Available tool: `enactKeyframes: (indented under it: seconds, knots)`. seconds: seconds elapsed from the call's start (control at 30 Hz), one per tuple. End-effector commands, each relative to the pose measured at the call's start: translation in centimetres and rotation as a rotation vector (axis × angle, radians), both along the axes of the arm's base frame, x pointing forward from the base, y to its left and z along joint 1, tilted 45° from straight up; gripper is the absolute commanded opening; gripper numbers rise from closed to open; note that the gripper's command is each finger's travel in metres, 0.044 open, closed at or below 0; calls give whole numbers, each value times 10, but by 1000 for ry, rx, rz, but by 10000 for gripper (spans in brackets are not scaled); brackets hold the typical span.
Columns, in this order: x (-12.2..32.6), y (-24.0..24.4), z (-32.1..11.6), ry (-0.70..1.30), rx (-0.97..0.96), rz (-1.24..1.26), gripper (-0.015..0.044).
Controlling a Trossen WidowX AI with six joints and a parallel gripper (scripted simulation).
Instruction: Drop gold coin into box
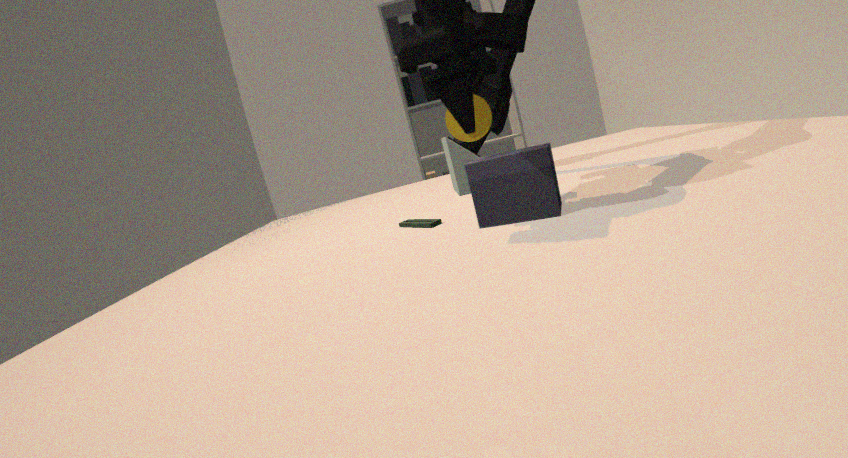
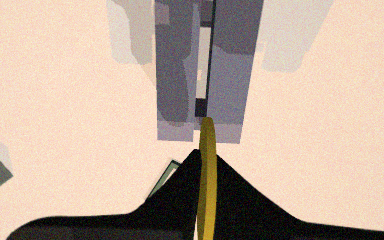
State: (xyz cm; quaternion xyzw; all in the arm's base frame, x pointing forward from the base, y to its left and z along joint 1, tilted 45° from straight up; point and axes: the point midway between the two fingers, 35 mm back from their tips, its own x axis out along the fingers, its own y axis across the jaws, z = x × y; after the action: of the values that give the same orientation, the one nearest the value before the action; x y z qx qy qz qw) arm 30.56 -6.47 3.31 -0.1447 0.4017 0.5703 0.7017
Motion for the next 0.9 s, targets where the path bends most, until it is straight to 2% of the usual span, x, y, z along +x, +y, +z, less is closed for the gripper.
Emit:
enactKeyframes:
  seconds: [0.0, 0.37, 0.87]
  knots:
    - [4, 6, 6, 0, 6, 0, 0]
    - [14, 25, 22, -4, 17, 4, 0]
    - [13, 23, 20, -6, 13, 6, 0]
